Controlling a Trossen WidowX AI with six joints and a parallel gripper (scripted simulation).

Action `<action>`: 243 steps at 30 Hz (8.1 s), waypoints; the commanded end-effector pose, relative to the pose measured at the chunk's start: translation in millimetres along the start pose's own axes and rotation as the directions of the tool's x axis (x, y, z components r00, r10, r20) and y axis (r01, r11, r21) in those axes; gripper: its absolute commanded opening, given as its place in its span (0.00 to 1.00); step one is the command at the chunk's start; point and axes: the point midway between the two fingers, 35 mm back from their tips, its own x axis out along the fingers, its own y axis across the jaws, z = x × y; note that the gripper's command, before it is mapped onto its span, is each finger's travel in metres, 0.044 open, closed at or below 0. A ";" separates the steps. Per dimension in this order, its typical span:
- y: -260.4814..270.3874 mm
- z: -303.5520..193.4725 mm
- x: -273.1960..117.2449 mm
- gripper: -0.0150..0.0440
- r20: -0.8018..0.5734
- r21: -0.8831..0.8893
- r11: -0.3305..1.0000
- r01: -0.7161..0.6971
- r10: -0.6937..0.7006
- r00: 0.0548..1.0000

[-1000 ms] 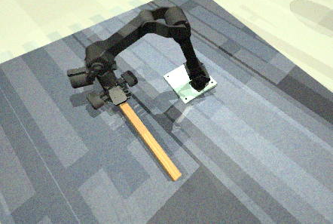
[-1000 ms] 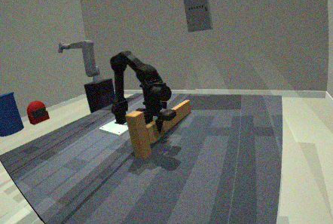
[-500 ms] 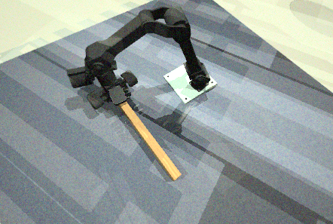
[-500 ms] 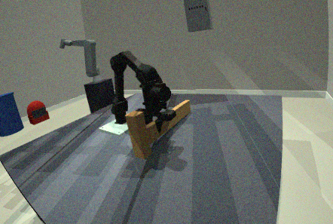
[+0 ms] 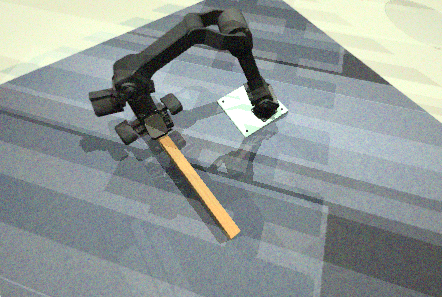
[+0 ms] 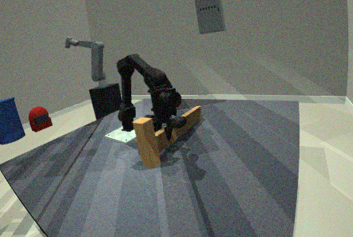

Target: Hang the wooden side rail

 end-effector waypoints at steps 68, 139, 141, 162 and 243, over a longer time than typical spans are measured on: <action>-1.2 -8.0 -3.9 0.25 -0.003 -0.007 1.000 0.008 -0.008 1.000; -0.7 -15.4 -2.8 0.25 -0.003 -0.007 1.000 0.008 -0.008 1.000; -0.9 -15.5 -3.0 0.25 -0.003 -0.007 1.000 0.008 -0.008 1.000; -0.6 -16.1 -1.2 0.25 -0.003 -0.007 1.000 0.008 -0.008 1.000; -0.6 -16.2 12.1 0.25 -0.003 -0.007 1.000 0.008 -0.008 1.000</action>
